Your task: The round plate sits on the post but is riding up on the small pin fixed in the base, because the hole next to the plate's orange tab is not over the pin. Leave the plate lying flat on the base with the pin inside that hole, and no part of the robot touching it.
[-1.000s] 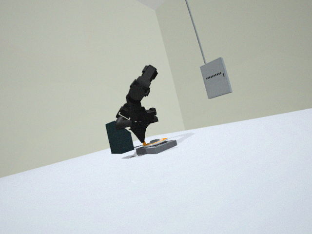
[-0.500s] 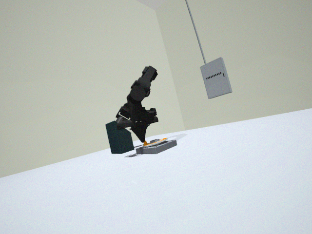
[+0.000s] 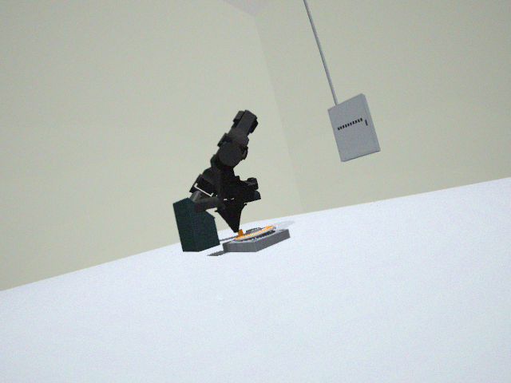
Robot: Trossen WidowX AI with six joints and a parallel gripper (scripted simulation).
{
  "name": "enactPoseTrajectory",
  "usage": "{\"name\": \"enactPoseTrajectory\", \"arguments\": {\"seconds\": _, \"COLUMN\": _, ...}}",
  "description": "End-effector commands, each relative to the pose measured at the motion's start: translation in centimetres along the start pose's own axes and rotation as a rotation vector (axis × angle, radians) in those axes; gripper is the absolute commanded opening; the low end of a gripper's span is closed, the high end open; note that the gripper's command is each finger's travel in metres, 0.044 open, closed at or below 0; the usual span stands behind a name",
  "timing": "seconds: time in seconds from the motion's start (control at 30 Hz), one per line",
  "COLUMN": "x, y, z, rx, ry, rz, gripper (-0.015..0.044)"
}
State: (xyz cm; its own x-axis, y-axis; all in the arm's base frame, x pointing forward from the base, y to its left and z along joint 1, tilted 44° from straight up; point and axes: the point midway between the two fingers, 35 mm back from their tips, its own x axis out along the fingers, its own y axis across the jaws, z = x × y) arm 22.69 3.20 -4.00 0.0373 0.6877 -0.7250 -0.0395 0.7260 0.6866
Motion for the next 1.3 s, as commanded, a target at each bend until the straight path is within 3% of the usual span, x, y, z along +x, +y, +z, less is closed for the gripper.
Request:
{"name": "enactPoseTrajectory", "arguments": {"seconds": 0.0, "x": 0.2, "y": 0.6, "z": -0.5, "rx": 0.006, "ry": 0.008, "rz": 0.009, "gripper": 0.0}}
{"name": "enactPoseTrajectory", "arguments": {"seconds": 1.27, "x": -0.1, "y": 5.3, "z": 1.0, "rx": 0.005, "ry": 0.007, "rz": 0.012, "gripper": 0.0}}
